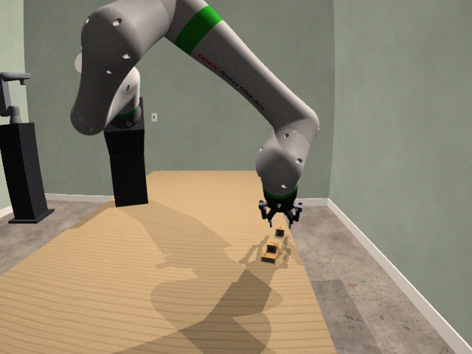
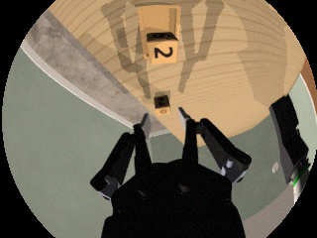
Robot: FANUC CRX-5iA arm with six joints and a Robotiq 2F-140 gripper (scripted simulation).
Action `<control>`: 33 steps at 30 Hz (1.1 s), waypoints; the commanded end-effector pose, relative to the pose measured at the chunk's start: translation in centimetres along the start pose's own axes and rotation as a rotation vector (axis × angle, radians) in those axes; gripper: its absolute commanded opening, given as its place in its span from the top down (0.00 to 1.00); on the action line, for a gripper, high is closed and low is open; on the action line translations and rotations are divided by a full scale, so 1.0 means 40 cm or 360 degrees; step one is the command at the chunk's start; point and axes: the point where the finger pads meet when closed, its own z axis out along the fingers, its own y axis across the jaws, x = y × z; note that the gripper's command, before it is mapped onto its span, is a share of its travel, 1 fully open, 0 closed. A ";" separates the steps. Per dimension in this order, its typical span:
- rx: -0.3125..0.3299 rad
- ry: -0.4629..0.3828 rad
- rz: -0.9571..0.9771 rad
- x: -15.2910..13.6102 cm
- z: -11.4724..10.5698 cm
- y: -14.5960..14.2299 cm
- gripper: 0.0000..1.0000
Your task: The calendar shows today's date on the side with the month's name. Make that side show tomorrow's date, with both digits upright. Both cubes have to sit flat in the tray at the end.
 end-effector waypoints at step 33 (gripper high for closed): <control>-0.0048 0.0192 0.0028 -0.050 -0.074 0.024 0.54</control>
